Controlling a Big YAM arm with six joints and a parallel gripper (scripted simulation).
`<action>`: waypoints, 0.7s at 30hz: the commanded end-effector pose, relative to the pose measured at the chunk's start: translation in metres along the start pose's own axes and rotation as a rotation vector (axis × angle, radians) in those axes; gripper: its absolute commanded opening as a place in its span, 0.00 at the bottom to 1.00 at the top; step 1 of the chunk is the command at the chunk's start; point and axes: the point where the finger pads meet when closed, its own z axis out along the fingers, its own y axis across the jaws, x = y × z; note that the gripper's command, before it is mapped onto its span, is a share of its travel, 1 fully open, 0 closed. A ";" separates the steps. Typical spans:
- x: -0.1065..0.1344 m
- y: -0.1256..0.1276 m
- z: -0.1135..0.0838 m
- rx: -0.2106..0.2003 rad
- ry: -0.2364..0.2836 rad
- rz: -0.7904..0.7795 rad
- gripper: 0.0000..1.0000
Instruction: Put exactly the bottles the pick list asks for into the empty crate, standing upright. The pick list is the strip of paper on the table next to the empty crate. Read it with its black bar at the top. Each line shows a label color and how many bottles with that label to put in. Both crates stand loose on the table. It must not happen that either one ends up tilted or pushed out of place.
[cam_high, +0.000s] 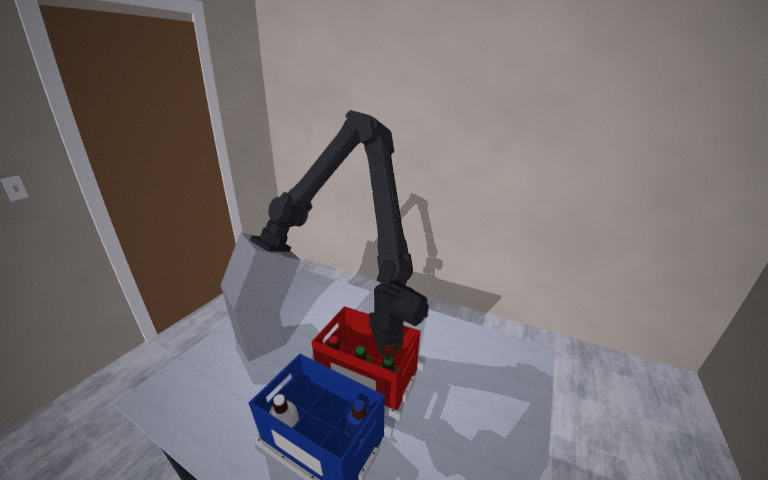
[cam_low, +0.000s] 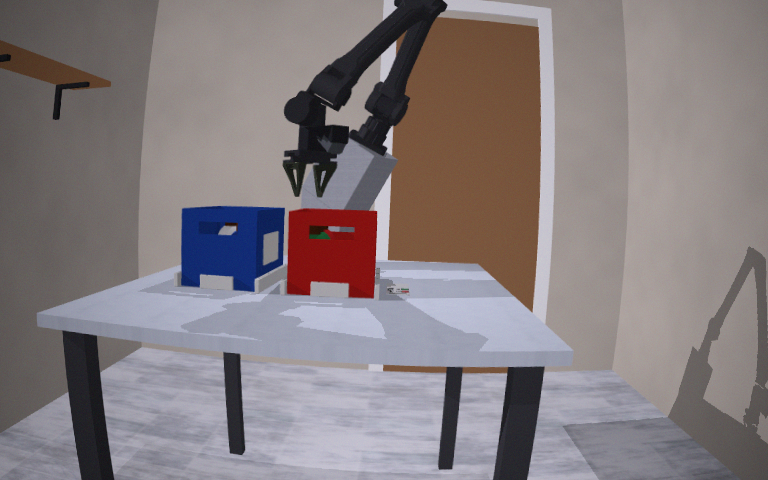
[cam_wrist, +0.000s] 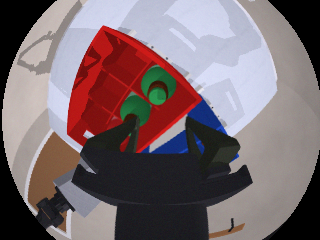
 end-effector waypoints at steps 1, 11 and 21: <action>-0.003 -0.010 -0.025 0.023 -0.015 -0.011 0.61; -0.009 -0.002 -0.027 0.005 -0.005 -0.024 0.61; -0.017 0.005 -0.027 0.004 -0.005 -0.025 0.61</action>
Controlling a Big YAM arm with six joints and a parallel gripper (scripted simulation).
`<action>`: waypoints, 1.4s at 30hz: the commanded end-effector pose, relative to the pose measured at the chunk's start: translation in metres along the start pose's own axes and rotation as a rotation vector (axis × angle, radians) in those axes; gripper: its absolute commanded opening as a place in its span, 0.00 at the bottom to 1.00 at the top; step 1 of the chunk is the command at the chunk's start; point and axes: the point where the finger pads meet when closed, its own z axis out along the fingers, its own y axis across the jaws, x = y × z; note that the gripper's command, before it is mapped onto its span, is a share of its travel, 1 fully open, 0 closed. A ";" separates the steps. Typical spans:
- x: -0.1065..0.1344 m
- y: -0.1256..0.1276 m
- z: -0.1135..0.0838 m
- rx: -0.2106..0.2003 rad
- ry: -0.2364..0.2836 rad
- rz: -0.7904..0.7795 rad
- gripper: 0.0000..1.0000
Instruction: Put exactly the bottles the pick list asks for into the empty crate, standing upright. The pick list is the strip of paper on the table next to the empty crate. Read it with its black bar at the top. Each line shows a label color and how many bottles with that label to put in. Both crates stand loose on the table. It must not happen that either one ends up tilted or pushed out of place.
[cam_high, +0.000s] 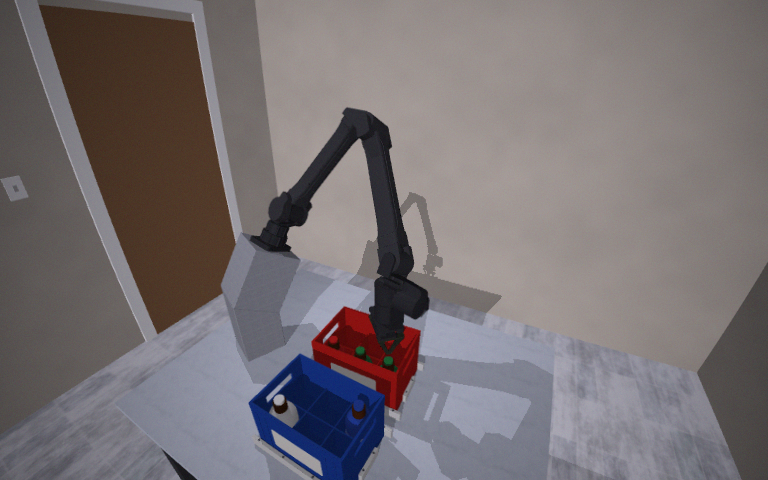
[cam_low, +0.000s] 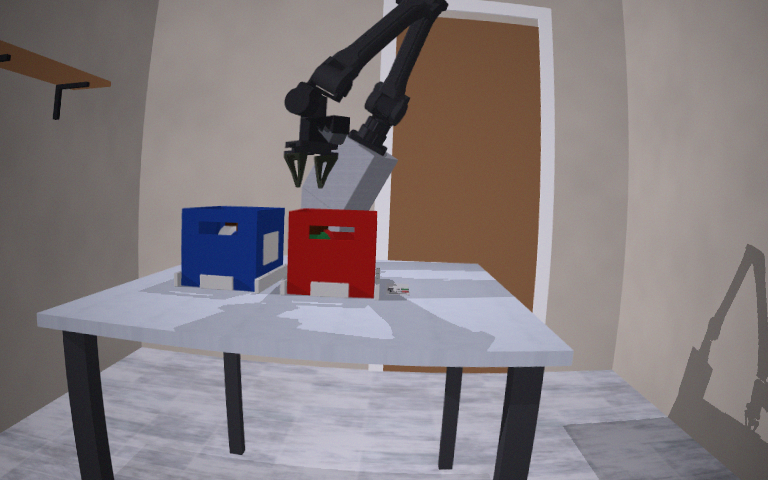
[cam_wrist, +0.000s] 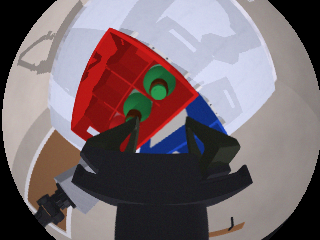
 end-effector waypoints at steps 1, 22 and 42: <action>-0.017 0.004 -0.007 0.006 -0.006 -0.023 0.61; -0.019 0.009 -0.005 0.006 -0.005 -0.016 0.61; -0.023 0.008 -0.006 0.012 -0.009 -0.020 0.61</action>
